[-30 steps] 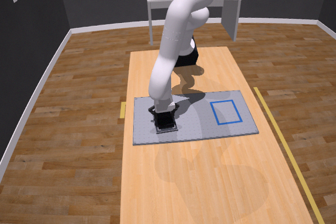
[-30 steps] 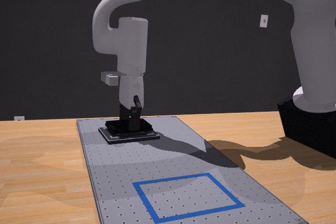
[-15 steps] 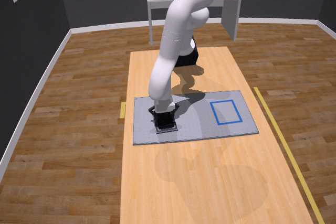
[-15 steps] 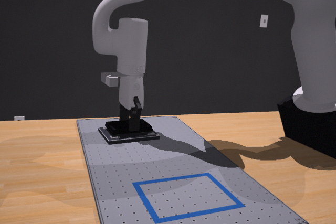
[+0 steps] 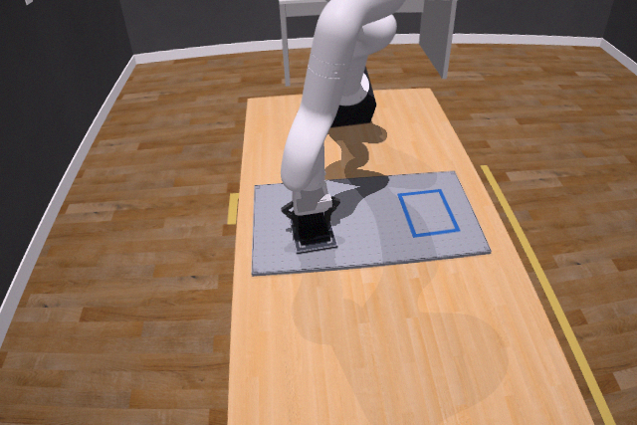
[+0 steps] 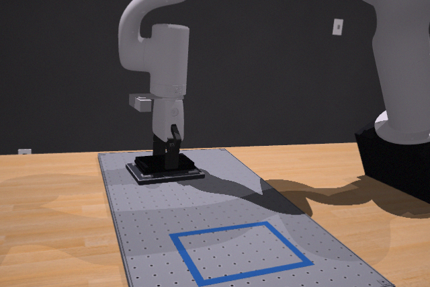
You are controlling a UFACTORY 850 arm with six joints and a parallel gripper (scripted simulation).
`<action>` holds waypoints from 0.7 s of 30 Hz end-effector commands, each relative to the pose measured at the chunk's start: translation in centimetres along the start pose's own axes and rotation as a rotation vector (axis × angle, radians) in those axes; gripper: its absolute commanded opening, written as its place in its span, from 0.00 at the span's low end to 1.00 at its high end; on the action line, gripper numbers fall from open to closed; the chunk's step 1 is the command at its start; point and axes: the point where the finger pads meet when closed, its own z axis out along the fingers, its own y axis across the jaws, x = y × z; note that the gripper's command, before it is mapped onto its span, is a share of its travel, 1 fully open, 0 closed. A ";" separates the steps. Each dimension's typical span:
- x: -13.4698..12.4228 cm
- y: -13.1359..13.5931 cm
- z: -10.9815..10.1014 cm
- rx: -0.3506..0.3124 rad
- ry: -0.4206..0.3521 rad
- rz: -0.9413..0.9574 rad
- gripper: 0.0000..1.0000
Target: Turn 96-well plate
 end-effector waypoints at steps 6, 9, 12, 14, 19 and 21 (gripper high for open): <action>0.1 0.0 0.1 -0.001 0.001 0.000 0.00; 0.1 0.0 0.1 -0.001 0.001 0.000 0.00; 0.1 0.0 0.2 -0.001 0.001 0.000 0.00; 0.1 0.0 0.2 -0.001 0.001 0.000 0.00; 0.1 0.0 0.3 -0.001 0.001 0.000 0.00; 0.1 0.0 0.3 -0.001 0.001 0.000 0.00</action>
